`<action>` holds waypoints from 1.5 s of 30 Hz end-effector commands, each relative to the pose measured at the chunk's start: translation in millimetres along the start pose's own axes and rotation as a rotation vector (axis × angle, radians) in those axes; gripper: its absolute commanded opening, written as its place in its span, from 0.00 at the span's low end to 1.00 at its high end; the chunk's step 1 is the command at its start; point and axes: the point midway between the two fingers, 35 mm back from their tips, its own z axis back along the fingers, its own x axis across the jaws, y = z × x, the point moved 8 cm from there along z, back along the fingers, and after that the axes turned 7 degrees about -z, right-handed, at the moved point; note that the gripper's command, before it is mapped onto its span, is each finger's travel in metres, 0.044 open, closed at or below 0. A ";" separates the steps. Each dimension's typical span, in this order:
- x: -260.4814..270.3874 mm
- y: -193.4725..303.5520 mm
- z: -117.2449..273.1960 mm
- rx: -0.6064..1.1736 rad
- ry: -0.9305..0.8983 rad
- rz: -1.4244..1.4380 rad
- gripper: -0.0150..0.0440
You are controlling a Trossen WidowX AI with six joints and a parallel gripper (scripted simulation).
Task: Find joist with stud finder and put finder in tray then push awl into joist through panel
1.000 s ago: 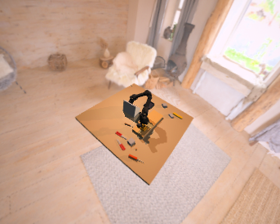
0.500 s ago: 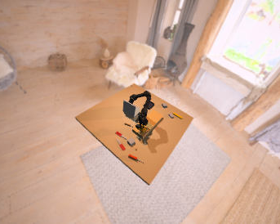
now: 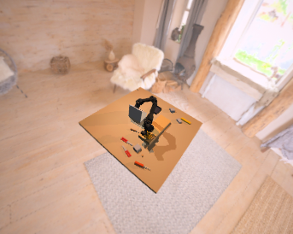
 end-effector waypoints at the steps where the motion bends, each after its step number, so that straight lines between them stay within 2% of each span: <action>1: -5.3 -0.4 0.7 -0.001 0.009 -0.001 0.25; 12: -1.4 -3.0 6.7 0.000 0.002 -0.001 0.25; 24: -2.0 -26.9 92.7 -0.001 0.013 -0.001 0.25; 30: 2.0 -29.2 98.2 0.000 0.014 0.007 0.25; 45: 108.7 -54.6 92.9 0.024 0.033 0.248 0.25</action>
